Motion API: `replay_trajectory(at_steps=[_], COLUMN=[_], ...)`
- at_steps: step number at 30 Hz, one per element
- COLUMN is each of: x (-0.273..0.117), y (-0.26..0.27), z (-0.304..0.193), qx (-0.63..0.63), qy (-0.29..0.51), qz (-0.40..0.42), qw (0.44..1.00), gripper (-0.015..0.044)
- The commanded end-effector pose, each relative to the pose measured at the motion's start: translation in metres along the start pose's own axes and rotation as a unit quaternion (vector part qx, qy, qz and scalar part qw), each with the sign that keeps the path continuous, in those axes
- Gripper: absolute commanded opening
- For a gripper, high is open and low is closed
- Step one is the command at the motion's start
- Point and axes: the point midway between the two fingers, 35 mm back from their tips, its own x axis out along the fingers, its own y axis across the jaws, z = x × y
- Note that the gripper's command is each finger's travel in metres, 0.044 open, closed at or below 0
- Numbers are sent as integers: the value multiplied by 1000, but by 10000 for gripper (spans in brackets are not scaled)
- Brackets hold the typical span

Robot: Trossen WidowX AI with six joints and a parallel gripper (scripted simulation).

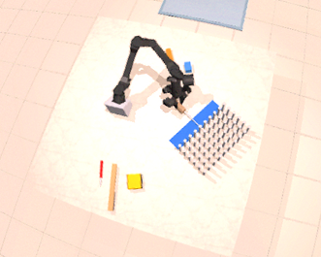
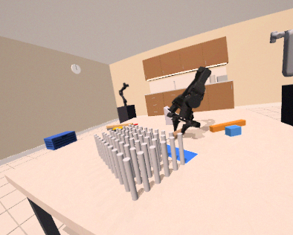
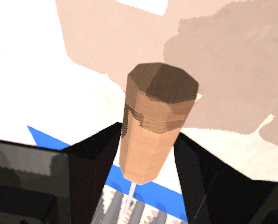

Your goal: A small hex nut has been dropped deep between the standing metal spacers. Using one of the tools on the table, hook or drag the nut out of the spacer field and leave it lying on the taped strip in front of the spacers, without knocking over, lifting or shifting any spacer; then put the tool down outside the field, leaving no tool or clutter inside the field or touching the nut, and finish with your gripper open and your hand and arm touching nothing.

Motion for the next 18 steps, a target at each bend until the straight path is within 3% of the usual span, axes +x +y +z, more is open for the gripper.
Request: replay_trajectory(at_steps=[1, 18], x=[-1, -5], y=[1, 1], z=[3, 14], qx=[2, 3], qy=[1, 1], qz=[1, 1], qw=[1000, 1000], gripper=[0, 0])
